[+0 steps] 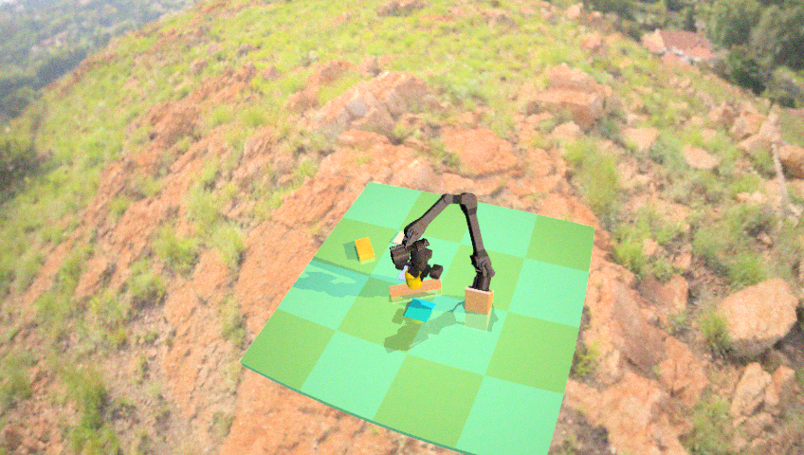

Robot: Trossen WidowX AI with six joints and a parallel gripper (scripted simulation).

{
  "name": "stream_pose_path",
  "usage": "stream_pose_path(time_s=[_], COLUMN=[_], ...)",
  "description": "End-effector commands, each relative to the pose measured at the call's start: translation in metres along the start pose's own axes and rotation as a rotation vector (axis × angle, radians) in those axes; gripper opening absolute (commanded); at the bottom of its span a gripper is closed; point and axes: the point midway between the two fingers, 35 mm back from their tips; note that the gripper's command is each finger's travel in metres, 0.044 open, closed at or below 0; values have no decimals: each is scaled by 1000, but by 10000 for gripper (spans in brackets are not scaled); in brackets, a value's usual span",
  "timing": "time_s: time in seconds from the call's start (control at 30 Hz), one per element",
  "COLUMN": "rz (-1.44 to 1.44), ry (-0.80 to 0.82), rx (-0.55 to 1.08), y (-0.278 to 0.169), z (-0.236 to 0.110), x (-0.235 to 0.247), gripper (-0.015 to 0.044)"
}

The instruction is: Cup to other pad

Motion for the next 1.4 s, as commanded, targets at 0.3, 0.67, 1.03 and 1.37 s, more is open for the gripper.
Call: stream_pose_path(time_s=[0.3, 0.67, 1.03, 1.37], rz=[-5, -5, -5, -5], ry=[-8, -8, -8, -8], rx=[1, 2, 2, 2], y=[-32, -57, -65, -66], z=[1, 2, 8, 23], x=[-18, -33, -38, -37], gripper=[0, 0, 0, 0])
Point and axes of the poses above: the point midway between the two fingers, 35 mm back from their tips, its own z axis out along the fingers, its own x axis across the jaws, y = z × x, and after that the axes turned 5 degrees about -z, right-handed
